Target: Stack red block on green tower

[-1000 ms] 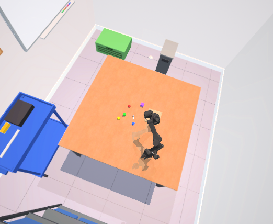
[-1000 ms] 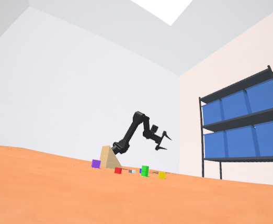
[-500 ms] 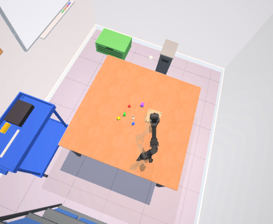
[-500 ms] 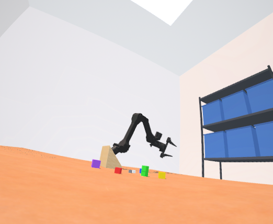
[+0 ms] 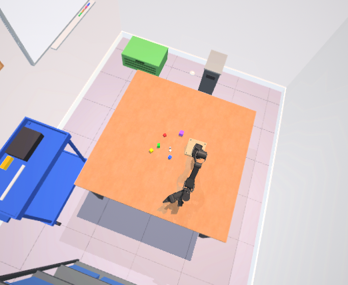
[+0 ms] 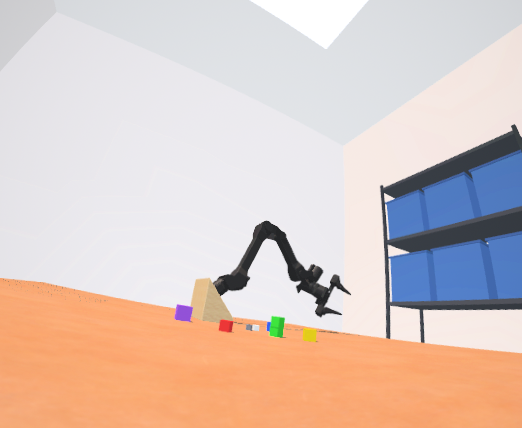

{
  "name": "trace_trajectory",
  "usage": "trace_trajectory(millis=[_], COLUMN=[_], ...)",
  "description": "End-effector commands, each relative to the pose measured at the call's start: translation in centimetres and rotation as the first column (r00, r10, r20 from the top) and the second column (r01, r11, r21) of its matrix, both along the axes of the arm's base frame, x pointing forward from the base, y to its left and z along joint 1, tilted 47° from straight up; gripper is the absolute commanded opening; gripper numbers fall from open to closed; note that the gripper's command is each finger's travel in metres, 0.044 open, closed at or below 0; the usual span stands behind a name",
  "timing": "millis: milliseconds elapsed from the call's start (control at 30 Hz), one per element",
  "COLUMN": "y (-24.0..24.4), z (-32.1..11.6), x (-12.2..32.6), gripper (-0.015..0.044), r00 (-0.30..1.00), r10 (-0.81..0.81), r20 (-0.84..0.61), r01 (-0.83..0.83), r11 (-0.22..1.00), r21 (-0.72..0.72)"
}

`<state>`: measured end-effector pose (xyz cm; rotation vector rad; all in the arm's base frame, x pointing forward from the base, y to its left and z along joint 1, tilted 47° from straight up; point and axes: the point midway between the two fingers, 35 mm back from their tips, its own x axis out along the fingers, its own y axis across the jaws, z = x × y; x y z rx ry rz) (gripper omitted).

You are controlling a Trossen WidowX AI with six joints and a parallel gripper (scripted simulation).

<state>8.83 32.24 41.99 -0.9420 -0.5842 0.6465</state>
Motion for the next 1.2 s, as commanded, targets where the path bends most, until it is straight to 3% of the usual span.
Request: trace_trajectory(millis=[0,633,1167], y=[0.8,0.0,-8.1], z=[-1.3,-11.2,-21.1], x=[2.6,17.0,27.7], gripper=[0.0440,0.0440,0.0440], r00=[0.999,0.911,0.595], r10=[-0.033,-0.263,-0.473], r20=[-0.032,-0.318,-0.650], r01=[0.032,0.193,0.338], r11=[0.999,0.953,0.881], r21=[-0.036,-0.234,-0.331])
